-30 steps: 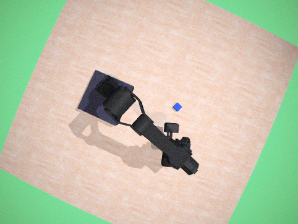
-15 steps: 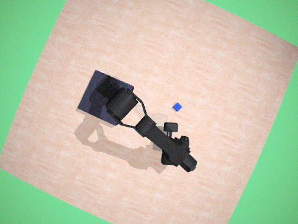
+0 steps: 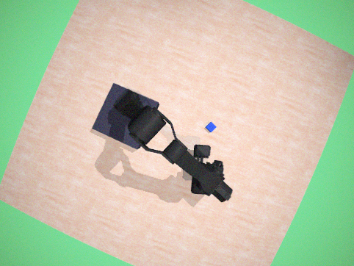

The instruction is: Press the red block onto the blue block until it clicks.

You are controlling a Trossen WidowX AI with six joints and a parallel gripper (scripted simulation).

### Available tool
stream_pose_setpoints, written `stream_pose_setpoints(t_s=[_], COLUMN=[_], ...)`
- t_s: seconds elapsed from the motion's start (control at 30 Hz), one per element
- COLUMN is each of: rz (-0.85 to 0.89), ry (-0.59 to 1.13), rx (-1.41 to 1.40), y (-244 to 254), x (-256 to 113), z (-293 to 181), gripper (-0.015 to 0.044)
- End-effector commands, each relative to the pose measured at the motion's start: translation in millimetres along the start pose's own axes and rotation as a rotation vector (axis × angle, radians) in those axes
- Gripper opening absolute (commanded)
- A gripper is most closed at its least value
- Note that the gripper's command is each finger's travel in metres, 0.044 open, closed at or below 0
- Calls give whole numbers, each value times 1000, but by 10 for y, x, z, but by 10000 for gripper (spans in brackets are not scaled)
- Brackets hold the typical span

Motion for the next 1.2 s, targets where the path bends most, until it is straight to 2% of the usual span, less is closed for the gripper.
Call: stream_pose_setpoints(t_s=[0.0, 0.13, 0.4, 0.53, 1.17], rz=[-3, -3, -3, -4, -4], ry=[3, 3, 3, 3, 3], rx=[6, 6, 6, 6, 6], y=[1, 1, 1, -11, -65], x=[9, 9, 9, -60, -970], z=[-2, -2, -2, 5, -3], gripper=[256, 151, 98, 0, 0])
Point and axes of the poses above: the point midway between the two fingers, 35 mm back from their tips, its own x axis out along the fingers, its own y axis across the jaws, z = x × y, the point moved 9 cm from there along -x, back along the fingers, and after that the axes turned 6 degrees about -x, right-handed, at the moved point
